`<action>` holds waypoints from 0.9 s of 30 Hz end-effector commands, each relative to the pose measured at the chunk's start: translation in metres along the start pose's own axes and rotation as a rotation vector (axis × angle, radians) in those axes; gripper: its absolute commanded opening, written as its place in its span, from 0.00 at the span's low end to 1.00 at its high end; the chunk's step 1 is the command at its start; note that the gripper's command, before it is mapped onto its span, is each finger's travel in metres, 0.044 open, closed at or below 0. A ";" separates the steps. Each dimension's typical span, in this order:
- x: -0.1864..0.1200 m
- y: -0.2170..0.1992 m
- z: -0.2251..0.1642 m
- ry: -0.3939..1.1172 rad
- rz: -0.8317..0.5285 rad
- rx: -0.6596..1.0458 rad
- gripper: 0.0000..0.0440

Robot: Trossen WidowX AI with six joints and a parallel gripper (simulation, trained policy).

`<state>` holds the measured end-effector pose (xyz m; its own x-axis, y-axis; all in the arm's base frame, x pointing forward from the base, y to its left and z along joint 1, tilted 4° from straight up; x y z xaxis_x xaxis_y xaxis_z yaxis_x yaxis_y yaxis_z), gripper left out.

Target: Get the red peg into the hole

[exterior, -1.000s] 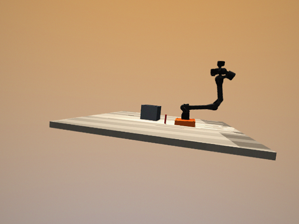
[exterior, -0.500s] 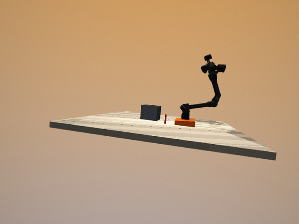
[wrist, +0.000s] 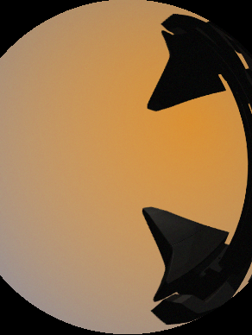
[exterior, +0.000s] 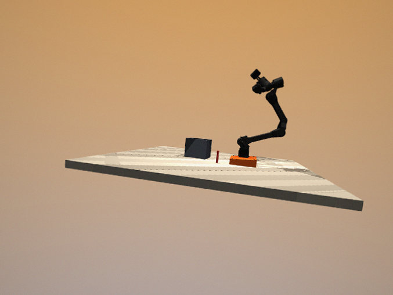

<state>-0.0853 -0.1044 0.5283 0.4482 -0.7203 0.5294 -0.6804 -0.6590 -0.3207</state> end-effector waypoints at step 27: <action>-0.004 -0.161 0.128 -0.200 -0.700 -0.704 1.00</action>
<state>0.0781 -0.0302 0.4904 0.8835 -0.3287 0.3337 -0.4626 -0.7243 0.5113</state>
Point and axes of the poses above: the point midway between the two fingers, 35 mm back from their tips, its own x axis out along the fingers, its own y axis across the jaws, z = x × y, the point moved 6 cm from there along -x, back along the fingers, and after that the axes turned 12 degrees about -x, right-handed, at the moved point
